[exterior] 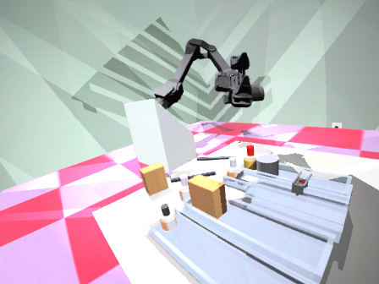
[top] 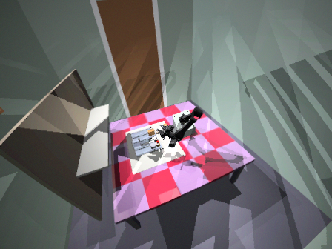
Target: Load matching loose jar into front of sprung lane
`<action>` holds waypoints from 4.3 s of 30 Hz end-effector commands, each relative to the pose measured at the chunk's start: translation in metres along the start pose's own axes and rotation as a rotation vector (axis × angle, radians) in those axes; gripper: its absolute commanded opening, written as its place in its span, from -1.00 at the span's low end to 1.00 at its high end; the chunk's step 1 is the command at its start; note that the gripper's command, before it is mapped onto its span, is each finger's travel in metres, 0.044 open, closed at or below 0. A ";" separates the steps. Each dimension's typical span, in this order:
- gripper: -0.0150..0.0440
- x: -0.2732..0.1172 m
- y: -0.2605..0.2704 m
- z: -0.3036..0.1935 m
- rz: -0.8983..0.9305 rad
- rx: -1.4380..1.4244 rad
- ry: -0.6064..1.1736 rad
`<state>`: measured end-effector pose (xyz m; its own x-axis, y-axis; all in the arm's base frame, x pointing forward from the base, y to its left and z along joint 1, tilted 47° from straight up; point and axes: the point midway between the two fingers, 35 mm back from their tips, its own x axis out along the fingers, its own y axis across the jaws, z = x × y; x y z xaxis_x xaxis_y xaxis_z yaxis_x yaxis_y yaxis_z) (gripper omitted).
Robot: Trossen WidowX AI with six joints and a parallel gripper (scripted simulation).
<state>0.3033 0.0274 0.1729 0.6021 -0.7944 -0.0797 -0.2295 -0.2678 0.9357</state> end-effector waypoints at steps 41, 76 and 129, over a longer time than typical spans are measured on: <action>1.00 0.076 -0.252 0.169 -1.250 -1.351 1.952; 1.00 0.056 -0.283 0.165 -0.765 -1.173 2.249; -0.49 0.028 -0.312 0.167 -0.849 -1.129 2.232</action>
<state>0.2687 0.0035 -0.1841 -0.0117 0.7281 -0.6853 0.0962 0.6830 0.7240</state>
